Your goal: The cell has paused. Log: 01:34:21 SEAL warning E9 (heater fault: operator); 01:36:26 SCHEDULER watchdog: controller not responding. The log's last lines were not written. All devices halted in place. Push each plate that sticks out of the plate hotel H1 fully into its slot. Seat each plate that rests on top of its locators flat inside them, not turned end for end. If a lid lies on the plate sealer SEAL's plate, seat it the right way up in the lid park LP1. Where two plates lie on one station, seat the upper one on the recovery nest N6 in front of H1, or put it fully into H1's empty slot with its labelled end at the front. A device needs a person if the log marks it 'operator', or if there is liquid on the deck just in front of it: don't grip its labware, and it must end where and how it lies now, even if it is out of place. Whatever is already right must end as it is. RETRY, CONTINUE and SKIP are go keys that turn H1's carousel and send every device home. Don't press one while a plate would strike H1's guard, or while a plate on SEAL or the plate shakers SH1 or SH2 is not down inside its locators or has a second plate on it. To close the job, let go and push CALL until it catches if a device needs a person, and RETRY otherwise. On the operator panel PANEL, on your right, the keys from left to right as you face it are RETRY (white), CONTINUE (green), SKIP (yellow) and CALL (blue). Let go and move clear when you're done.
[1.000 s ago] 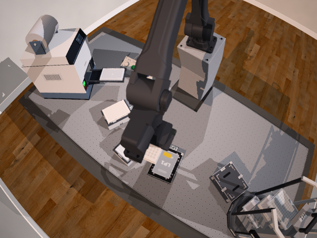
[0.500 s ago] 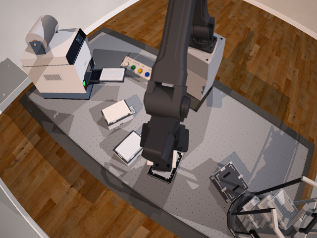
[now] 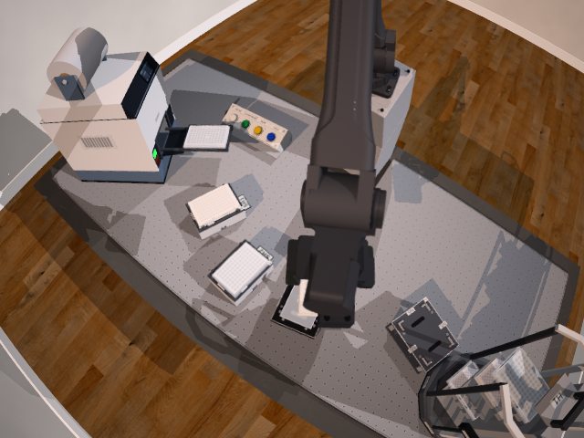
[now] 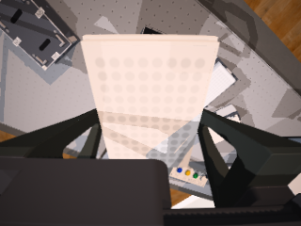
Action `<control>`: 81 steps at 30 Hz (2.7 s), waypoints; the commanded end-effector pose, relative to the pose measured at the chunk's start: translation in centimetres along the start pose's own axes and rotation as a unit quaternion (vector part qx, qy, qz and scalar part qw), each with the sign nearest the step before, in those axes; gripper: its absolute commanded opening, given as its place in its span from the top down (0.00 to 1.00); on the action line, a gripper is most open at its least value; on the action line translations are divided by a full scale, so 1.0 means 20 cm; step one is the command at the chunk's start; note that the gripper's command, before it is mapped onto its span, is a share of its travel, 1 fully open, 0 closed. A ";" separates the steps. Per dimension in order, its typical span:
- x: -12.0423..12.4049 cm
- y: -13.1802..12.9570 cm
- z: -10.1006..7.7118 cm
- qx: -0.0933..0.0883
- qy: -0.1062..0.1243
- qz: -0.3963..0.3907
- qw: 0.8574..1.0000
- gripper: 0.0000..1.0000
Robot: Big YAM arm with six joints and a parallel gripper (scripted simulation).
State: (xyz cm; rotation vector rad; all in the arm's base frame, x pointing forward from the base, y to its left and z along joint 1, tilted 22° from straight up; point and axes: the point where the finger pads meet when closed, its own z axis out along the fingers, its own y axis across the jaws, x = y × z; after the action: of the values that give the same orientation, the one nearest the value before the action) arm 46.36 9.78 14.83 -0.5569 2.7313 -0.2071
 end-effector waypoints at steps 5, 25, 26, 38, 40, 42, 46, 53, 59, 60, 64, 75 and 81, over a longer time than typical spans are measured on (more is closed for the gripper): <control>-0.15 0.11 -0.05 0.000 -0.014 0.008 1.000 0.16; -0.25 0.41 -0.05 -0.002 -0.014 0.008 1.000 0.16; -0.26 0.42 -0.05 -0.002 -0.014 0.008 1.000 0.16; -0.29 0.59 -0.05 -0.002 -0.014 -0.086 0.996 0.16; -0.29 0.63 -0.05 -0.002 -0.014 -0.119 0.993 0.16; -0.29 0.66 -0.05 -0.001 -0.014 -0.152 0.988 0.16; -0.29 0.70 -0.05 -0.001 -0.015 -0.184 0.983 0.16; -0.28 0.82 -0.06 -0.001 -0.015 -0.173 0.985 0.16; -0.28 0.92 -0.06 -0.002 -0.015 -0.173 0.985 0.16; -0.28 0.94 -0.06 -0.002 -0.015 -0.173 0.985 0.16; -0.31 0.90 -0.10 0.001 -0.024 -0.158 0.987 0.16; -0.27 1.16 -0.06 -0.003 -0.015 -0.173 0.985 0.16; -0.31 1.15 -0.08 -0.001 -0.020 -0.157 0.987 0.16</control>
State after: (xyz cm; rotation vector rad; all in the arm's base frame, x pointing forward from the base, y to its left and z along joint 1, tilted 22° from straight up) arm 40.92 32.86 10.75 -1.0722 2.6061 -0.2928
